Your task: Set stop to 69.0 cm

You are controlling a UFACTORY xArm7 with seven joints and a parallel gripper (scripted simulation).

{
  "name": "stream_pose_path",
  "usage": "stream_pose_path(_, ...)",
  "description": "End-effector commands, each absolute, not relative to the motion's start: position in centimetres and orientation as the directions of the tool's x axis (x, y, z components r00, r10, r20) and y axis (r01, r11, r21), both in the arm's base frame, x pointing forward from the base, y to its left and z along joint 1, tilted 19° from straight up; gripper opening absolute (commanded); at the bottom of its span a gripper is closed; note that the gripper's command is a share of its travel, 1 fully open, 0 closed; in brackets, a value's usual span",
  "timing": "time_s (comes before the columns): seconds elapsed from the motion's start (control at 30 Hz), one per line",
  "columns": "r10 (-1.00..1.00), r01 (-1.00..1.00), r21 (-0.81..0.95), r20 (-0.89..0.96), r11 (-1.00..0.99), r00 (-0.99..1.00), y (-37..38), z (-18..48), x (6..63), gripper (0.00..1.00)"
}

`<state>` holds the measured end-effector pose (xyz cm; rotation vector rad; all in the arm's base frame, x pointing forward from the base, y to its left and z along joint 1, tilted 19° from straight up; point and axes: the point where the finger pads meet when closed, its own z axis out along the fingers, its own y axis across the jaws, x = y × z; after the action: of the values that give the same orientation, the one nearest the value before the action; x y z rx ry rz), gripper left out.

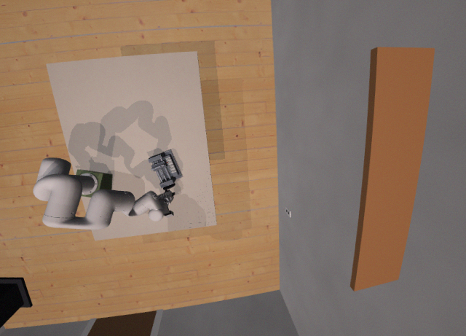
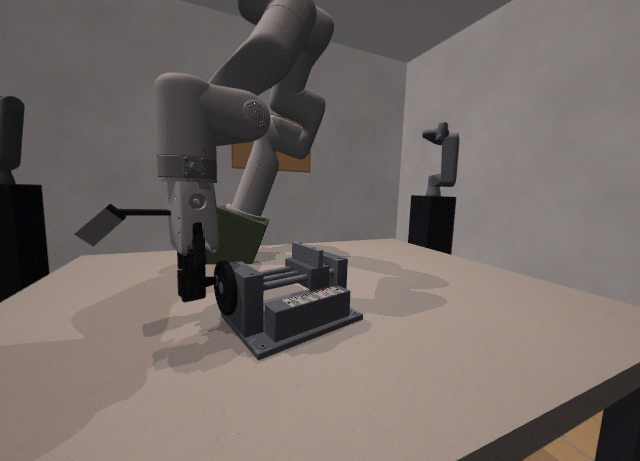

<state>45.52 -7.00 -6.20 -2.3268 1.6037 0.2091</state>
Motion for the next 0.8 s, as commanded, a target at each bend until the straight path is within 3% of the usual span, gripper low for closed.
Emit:
stream_pose_path(0.0, -0.886, -0.930, -0.170, -0.287, -0.326, 0.363, -7.3, -5.1, 45.9, 0.06)
stream_pose_path(0.77, -0.886, -0.930, -0.170, -0.287, -0.326, 0.363, -6.6, -3.5, 48.9, 0.06)
